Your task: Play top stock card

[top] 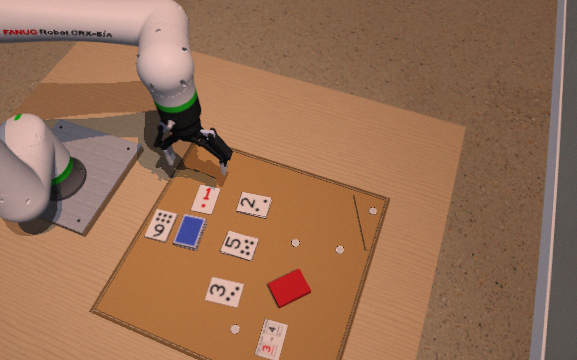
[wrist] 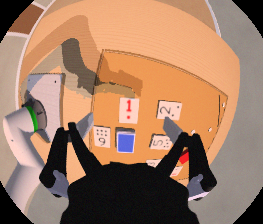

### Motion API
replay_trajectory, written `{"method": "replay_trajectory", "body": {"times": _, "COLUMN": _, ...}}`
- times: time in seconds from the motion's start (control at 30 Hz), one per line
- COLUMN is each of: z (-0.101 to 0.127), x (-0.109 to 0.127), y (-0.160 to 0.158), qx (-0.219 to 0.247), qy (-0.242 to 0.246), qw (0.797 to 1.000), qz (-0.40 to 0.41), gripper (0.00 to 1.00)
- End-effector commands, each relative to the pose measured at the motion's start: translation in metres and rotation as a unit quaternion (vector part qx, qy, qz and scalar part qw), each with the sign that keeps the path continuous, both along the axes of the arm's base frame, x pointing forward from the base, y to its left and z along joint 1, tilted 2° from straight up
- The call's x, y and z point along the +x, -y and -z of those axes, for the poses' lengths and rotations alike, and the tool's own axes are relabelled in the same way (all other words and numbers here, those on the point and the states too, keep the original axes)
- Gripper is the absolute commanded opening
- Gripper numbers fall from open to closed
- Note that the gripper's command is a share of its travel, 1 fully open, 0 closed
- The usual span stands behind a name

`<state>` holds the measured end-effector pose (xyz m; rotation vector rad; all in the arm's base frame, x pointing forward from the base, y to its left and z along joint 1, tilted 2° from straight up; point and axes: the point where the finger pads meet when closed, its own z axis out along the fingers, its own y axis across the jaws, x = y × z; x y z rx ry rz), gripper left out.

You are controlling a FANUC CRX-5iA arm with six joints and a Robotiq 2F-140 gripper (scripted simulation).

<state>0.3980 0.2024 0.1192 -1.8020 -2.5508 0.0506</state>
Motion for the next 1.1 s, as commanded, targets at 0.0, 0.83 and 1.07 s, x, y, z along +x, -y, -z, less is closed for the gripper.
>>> {"method": "replay_trajectory", "body": {"times": 0.0, "z": 0.0, "x": 0.0, "y": 0.0, "qx": 0.002, "qy": -0.001, "qw": 1.0, "qz": 0.0, "gripper": 1.0}}
{"method": "replay_trajectory", "body": {"times": 0.83, "z": 0.013, "x": 0.002, "y": 0.004, "qx": -0.008, "qy": 0.003, "qw": 0.951, "qz": 0.309, "gripper": 1.0}}
{"method": "replay_trajectory", "body": {"times": 1.07, "z": 0.022, "x": 0.004, "y": 0.007, "qx": -0.016, "qy": 0.006, "qw": 0.854, "qz": 0.519, "gripper": 1.0}}
